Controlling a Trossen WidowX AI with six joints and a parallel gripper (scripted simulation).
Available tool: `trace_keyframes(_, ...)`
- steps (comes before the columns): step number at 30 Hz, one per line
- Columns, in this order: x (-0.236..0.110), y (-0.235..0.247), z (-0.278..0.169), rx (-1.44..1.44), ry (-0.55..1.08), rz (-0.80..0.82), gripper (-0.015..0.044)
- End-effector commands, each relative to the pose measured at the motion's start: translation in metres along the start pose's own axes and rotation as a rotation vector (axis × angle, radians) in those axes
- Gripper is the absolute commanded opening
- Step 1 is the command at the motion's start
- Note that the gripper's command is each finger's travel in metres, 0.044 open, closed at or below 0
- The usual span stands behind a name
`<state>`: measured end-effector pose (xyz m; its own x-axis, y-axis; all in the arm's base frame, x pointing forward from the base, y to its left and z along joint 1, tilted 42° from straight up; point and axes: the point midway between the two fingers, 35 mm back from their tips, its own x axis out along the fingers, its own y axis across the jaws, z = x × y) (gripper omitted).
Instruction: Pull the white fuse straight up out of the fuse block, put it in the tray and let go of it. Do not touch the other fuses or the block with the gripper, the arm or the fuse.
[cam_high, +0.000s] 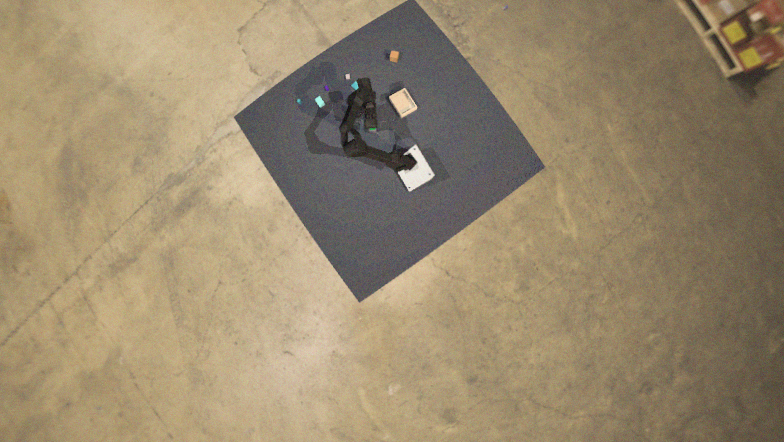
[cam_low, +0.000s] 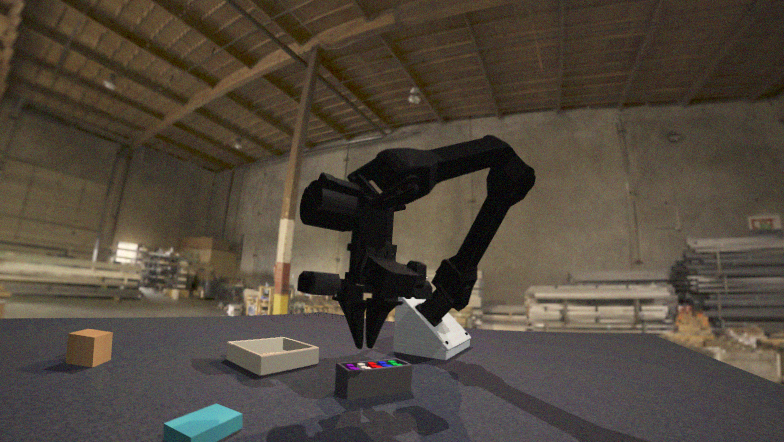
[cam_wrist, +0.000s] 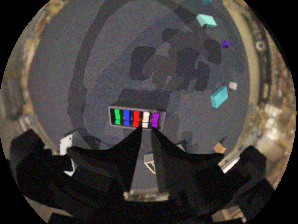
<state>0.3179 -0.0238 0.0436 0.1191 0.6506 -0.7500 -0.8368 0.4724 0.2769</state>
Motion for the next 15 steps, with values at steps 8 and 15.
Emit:
trace_keyframes(8, 0.013, 0.001, 0.000, 0.007, -0.005, 0.005, 0.0061)
trace_keyframes(15, 0.020, 0.001, 0.000, 0.007, -0.006, 0.005, 0.0061)
